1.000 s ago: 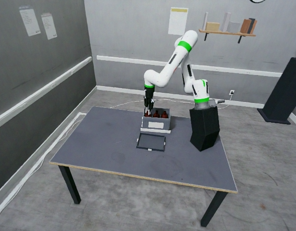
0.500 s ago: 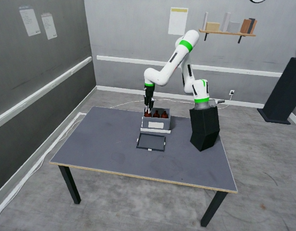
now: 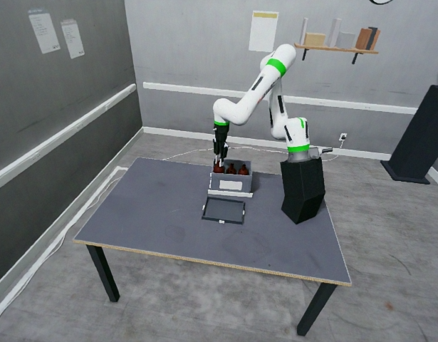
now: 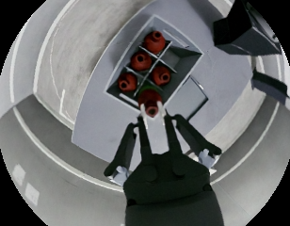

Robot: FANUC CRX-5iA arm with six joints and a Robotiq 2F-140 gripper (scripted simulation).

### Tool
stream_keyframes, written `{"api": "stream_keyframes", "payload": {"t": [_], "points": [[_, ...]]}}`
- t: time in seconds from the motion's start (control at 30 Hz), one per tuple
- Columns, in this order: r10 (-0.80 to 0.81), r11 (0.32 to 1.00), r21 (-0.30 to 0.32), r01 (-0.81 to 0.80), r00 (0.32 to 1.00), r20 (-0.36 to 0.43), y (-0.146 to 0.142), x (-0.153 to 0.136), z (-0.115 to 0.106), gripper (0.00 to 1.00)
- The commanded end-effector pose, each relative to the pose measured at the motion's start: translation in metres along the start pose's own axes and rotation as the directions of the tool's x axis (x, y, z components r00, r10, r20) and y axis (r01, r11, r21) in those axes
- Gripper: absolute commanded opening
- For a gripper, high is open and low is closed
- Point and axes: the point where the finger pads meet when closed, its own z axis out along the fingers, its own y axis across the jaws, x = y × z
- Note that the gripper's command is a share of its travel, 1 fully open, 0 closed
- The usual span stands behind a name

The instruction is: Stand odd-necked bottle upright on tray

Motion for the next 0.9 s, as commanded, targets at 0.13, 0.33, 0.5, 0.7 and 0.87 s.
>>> {"api": "stream_keyframes", "payload": {"t": [0.13,0.33,0.5,0.7,0.87], "points": [[0.0,1.0,0.001,0.0,1.0,0.001,-0.0004,-0.0005,-0.0038,0.1],[0.0,1.0,0.001,0.0,1.0,0.001,-0.0004,-0.0005,-0.0045,0.1],[0.0,1.0,0.001,0.0,1.0,0.001,-0.0004,-0.0005,-0.0046,0.1],[0.0,1.0,0.001,0.0,1.0,0.001,-0.0004,-0.0005,-0.0046,0.1],[0.0,1.0,0.001,0.0,1.0,0.001,-0.0004,-0.0005,-0.0046,0.1]]}}
